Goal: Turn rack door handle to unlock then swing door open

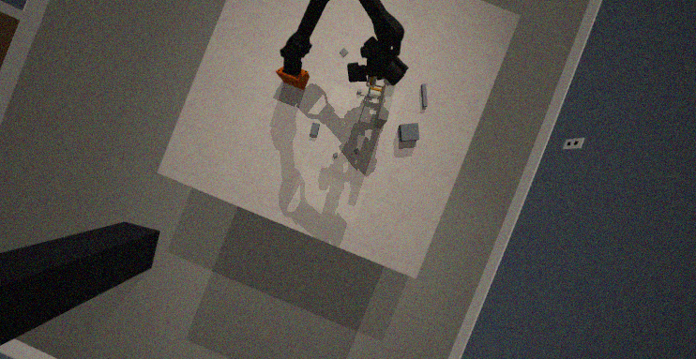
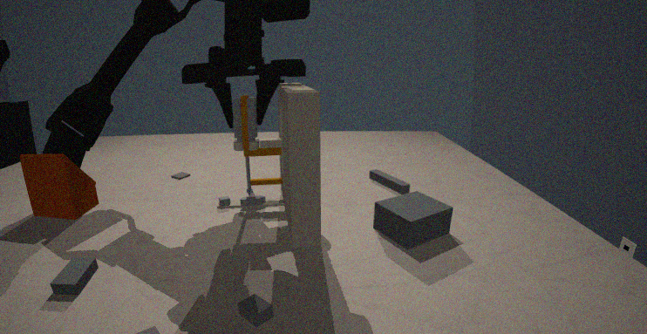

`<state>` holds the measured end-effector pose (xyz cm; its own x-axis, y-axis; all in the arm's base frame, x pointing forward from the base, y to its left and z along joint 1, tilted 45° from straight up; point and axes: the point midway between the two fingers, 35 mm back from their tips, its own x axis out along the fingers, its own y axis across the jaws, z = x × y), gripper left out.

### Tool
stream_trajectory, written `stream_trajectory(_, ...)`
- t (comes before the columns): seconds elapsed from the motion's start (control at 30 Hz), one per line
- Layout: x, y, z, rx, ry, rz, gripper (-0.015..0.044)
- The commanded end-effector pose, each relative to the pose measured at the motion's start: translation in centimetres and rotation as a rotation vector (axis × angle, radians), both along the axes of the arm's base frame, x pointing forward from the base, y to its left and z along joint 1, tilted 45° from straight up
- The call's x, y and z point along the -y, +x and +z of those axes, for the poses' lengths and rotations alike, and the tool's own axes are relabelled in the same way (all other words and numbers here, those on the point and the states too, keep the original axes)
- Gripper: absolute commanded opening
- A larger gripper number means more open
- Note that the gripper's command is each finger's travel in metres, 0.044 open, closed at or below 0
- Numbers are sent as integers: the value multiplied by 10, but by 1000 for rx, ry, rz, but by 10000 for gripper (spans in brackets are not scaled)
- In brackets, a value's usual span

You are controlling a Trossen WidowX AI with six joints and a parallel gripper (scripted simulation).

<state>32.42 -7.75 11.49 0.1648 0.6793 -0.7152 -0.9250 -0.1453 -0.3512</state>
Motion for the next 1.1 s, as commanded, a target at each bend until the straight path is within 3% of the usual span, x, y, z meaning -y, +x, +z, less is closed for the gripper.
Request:
stream_trajectory(0.0,-2,1,0,8,-1,10,281)
stream_trajectory(1.07,-2,1,0,-1018,247,-1071,281)
